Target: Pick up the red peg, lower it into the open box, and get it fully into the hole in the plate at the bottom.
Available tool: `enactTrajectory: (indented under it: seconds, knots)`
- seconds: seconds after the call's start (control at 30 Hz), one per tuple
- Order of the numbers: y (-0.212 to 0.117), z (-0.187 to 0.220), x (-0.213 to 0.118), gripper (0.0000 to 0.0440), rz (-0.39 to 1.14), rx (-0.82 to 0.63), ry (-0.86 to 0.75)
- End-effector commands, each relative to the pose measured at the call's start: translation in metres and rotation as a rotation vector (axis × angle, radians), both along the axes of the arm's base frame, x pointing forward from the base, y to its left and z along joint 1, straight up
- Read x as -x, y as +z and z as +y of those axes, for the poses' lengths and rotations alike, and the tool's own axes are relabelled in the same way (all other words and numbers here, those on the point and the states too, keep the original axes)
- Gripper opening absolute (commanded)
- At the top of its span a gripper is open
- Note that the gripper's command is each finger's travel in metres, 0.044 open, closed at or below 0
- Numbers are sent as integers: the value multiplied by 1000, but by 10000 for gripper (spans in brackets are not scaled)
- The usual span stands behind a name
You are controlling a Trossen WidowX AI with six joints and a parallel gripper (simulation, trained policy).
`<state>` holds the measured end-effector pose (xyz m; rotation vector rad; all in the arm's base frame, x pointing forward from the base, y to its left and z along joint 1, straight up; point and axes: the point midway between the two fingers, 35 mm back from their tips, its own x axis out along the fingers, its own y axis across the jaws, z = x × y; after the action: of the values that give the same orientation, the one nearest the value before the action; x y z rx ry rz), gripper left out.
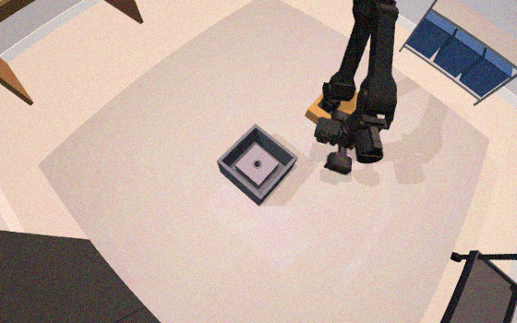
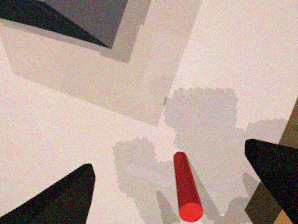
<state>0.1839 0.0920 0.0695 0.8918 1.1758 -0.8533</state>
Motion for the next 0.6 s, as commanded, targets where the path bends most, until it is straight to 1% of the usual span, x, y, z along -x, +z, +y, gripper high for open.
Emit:
enactTrajectory:
  seconds: [0.0, 0.17, 0.23, 0.3, 0.57]
  knots:
    - [-20, 7, 0, 440, 2, -15, 36]
    - [-39, 15, -1, 438, -3, -39, 53]
    - [-46, 16, 0, 418, 1, -46, 54]
    - [-50, 17, 2, 378, 14, -52, 51]
    - [-53, 20, 7, 169, 79, -84, 70]
